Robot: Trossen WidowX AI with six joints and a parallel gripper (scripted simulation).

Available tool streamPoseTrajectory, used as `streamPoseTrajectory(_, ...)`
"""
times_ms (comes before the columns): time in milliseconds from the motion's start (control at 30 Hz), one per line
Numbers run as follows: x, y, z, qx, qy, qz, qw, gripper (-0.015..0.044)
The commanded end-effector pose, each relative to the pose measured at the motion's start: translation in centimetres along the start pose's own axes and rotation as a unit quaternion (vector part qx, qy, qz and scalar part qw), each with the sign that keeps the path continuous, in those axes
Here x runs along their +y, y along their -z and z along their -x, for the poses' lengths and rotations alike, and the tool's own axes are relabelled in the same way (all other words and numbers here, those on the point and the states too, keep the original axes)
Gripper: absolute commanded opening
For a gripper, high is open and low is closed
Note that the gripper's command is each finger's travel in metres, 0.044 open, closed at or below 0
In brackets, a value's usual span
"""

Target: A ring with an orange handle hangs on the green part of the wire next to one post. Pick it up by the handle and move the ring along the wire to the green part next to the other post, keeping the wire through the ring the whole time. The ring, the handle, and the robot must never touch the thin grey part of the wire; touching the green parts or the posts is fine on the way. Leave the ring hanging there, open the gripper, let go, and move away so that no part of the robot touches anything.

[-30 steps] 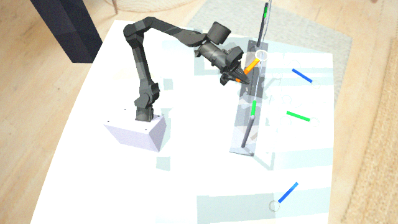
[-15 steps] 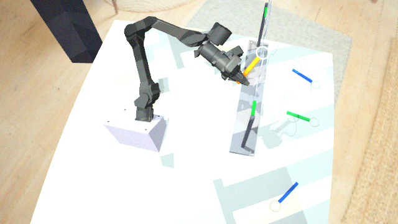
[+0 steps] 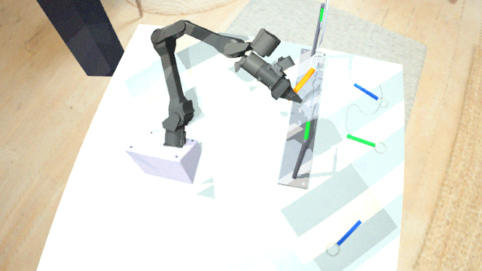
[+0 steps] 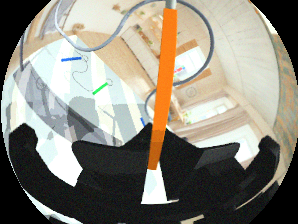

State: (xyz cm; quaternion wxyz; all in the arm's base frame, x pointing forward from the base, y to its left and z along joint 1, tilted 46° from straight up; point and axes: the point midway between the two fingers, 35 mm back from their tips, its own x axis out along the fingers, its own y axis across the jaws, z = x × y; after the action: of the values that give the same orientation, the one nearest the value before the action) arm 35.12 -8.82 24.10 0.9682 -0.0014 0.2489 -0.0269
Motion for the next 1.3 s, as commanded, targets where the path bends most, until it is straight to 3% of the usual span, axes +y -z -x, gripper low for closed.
streamPoseTrajectory(0,0.6,0.1,-0.1,-0.003,-0.024,-0.044,0.999,-0.0150)
streamPoseTrajectory(633,3.4,-0.6,-0.1,-0.028,-0.132,-0.235,0.963,-0.0150)
streamPoseTrajectory(1267,5.6,-2.3,0.6,-0.051,-0.232,-0.414,0.878,-0.0150)
